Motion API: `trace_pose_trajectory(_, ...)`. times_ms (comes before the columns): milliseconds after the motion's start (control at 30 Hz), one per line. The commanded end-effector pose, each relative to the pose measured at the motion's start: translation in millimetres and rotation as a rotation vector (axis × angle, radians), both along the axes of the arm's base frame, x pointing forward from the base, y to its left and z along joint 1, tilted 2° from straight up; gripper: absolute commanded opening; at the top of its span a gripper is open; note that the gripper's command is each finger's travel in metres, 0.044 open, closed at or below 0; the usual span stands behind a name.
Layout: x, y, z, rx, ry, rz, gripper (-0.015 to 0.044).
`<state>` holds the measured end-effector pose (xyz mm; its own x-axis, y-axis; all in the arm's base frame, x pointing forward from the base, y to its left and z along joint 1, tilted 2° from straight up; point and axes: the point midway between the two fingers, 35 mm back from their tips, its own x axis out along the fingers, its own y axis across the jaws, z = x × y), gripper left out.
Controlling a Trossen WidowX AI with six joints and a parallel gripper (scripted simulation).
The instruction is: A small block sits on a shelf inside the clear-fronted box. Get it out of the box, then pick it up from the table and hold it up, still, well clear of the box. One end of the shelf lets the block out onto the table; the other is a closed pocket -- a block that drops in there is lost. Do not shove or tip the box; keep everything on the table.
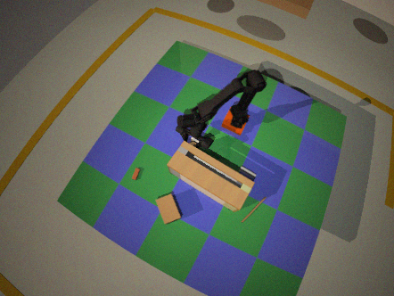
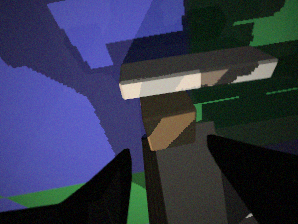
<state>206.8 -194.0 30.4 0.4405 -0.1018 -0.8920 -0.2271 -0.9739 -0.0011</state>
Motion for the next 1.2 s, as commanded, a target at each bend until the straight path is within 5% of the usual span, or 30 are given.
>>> trace_pose_trajectory(0, -1, 2, -10, 0.011, 0.009, -0.003, 0.0285)
trace_pose_trajectory(333, -2, 3, -23, 0.011, 0.009, -0.003, 0.0285)
trace_pose_trajectory(567, -2, 3, -23, 0.011, 0.009, -0.003, 0.0101)
trace_pose_trajectory(767, -1, 2, -14, 0.011, 0.008, -0.002, 0.0003)
trace_pose_trajectory(1167, -4, 3, 42, 0.007, 0.004, 0.000, 0.0000)
